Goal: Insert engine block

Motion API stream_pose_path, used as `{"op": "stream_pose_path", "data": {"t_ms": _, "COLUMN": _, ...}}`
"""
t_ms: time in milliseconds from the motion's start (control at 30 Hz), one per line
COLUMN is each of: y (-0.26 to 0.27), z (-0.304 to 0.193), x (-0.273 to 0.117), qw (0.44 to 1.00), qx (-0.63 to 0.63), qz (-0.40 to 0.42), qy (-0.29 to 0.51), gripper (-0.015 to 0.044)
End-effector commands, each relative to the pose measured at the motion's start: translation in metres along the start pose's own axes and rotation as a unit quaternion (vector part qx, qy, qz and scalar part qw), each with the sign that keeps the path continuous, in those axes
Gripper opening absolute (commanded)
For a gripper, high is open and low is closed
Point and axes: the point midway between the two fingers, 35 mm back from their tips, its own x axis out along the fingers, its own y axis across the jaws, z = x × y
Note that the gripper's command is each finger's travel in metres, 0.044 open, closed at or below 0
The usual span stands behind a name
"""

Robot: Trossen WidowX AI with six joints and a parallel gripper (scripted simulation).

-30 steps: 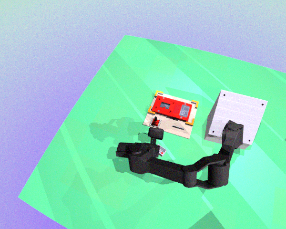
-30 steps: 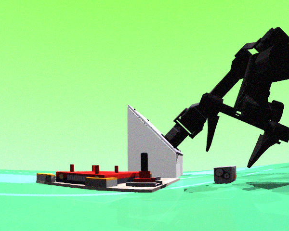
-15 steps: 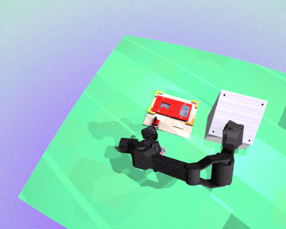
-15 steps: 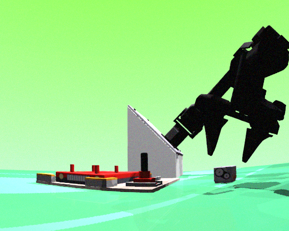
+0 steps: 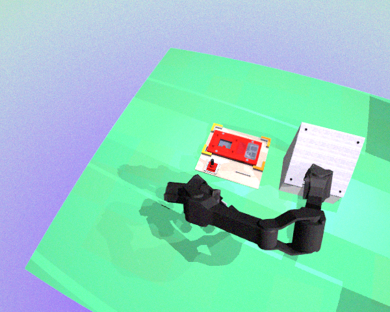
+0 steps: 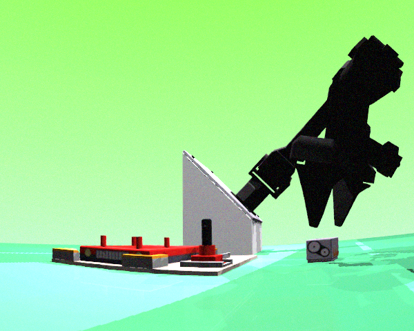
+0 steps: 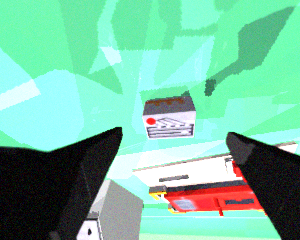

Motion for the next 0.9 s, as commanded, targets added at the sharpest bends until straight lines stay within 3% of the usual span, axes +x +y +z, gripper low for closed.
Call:
{"op": "stream_pose_path", "data": {"t_ms": 0, "y": -0.0002, "z": -0.0011, "x": -0.0014, "qw": 0.998, "qx": -0.059, "qz": 0.000, "qy": -0.013, "gripper": 0.0440}}
{"op": "stream_pose_path", "data": {"t_ms": 433, "y": -0.0002, "z": -0.0044, "x": -0.0040, "qw": 0.961, "qx": -0.273, "qz": -0.012, "qy": -0.051, "gripper": 0.0440}}
{"op": "stream_pose_path", "data": {"t_ms": 867, "y": 0.0005, "z": -0.0077, "x": -0.0070, "qw": 0.876, "qx": -0.474, "qz": -0.041, "qy": -0.082, "gripper": 0.0440}}
